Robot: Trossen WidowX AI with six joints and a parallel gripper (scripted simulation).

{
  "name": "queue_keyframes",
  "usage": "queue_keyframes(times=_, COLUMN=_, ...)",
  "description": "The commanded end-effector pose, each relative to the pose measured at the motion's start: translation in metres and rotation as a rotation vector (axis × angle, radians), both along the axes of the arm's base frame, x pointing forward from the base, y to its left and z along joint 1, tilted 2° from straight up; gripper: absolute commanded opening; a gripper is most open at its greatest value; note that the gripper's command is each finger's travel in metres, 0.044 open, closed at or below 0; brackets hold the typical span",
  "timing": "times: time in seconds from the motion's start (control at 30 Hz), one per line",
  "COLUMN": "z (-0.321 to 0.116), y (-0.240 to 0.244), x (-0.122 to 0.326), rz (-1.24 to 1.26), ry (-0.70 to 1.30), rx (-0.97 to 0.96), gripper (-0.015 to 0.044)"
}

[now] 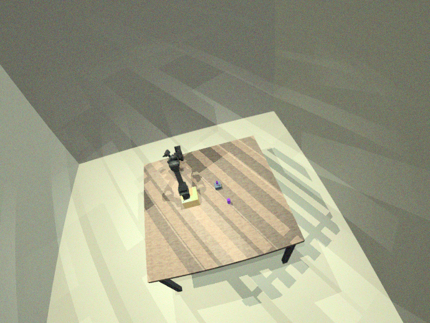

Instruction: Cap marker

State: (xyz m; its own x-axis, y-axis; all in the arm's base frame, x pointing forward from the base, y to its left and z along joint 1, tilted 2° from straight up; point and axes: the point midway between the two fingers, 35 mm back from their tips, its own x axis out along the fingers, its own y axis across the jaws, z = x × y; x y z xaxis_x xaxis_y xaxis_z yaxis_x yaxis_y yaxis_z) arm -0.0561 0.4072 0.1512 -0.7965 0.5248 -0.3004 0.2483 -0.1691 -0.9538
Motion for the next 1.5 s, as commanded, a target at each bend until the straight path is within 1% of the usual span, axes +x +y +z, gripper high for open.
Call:
queue_keyframes(times=0.0, z=0.0, y=0.0, x=0.001, rz=-0.005, ry=0.0, rx=-0.004, gripper=0.0374)
queue_keyframes(times=0.1, z=-0.005, y=0.004, x=0.018, rz=-0.076, ry=0.003, rx=-0.059, gripper=0.0295)
queue_keyframes(times=0.17, z=-0.011, y=0.008, x=0.041, rz=-0.172, ry=0.01, rx=-0.132, gripper=0.0249)
queue_keyframes(times=0.33, z=-0.023, y=0.009, x=0.09, rz=-0.374, ry=0.033, rx=-0.276, gripper=0.0249)
queue_keyframes(times=0.43, z=-0.033, y=-0.003, x=0.133, rz=-0.558, ry=0.054, rx=-0.396, gripper=0.0249)
queue_keyframes(times=0.63, z=-0.048, y=-0.03, x=0.227, rz=-0.922, ry=0.208, rx=-0.616, gripper=0.0249)
queue_keyframes(times=0.83, z=-0.061, y=-0.082, x=0.313, rz=-1.292, ry=0.413, rx=-0.809, gripper=0.0249)
queue_keyframes(times=0.97, z=-0.068, y=-0.128, x=0.36, rz=-1.531, ry=0.573, rx=-0.917, gripper=0.0249)
queue_keyframes(times=1.03, z=-0.073, y=-0.155, x=0.379, rz=-1.628, ry=0.62, rx=-0.936, gripper=0.0249)
queue_keyframes(times=1.13, z=-0.079, y=-0.195, x=0.402, rz=-1.774, ry=0.708, rx=-0.973, gripper=0.0249)
queue_keyframes(times=1.3, z=-0.085, y=-0.251, x=0.428, rz=-1.992, ry=0.903, rx=-1.055, gripper=0.0249)
queue_keyframes(times=1.47, z=-0.092, y=-0.333, x=0.446, rz=-2.284, ry=1.208, rx=-1.139, gripper=0.0249)
